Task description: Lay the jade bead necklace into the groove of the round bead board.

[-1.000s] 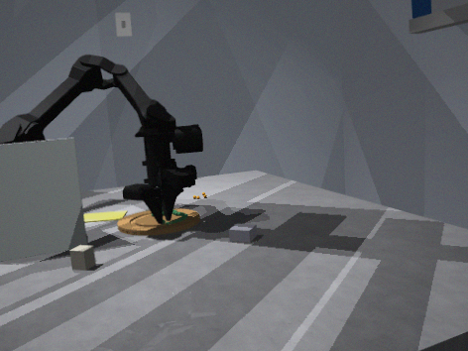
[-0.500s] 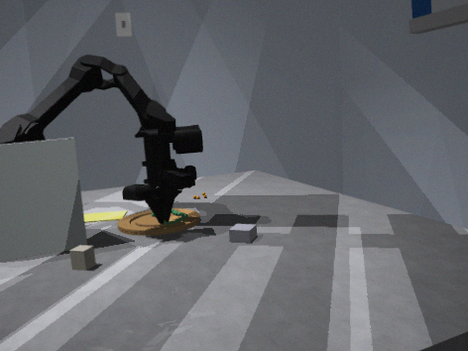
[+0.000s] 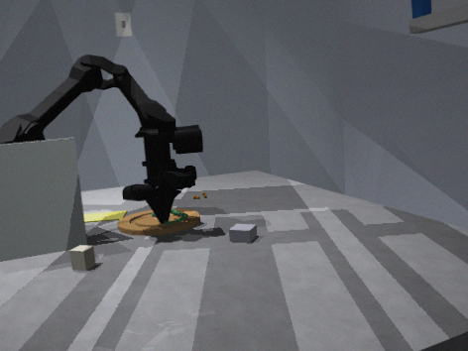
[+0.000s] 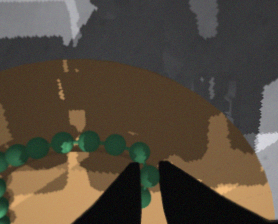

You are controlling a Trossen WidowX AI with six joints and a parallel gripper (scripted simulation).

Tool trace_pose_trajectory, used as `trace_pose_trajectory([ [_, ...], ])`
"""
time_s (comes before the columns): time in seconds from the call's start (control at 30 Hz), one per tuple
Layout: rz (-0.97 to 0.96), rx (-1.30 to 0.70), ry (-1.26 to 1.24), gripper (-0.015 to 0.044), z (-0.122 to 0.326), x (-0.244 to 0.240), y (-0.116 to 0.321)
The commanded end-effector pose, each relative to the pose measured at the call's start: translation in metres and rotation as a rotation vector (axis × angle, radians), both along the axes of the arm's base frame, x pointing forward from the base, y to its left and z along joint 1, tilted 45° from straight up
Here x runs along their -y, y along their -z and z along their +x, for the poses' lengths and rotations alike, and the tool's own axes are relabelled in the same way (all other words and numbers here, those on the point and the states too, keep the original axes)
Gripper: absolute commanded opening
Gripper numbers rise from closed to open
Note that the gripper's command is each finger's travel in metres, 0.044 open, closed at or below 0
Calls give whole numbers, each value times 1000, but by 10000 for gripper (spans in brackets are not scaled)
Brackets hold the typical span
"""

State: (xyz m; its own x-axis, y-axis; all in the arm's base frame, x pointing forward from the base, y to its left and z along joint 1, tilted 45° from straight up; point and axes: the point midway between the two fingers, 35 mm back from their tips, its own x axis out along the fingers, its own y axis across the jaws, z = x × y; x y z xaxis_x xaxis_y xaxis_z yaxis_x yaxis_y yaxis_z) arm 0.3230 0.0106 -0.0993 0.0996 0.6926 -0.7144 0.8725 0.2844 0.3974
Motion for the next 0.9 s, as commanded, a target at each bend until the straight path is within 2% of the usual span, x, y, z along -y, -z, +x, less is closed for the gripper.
trace_pose_trajectory([
  [0.0, 0, 0, 0, 0, 0, 0, 0],
  [0.87, 8, -7, 5, 0, -4, 3, 5],
])
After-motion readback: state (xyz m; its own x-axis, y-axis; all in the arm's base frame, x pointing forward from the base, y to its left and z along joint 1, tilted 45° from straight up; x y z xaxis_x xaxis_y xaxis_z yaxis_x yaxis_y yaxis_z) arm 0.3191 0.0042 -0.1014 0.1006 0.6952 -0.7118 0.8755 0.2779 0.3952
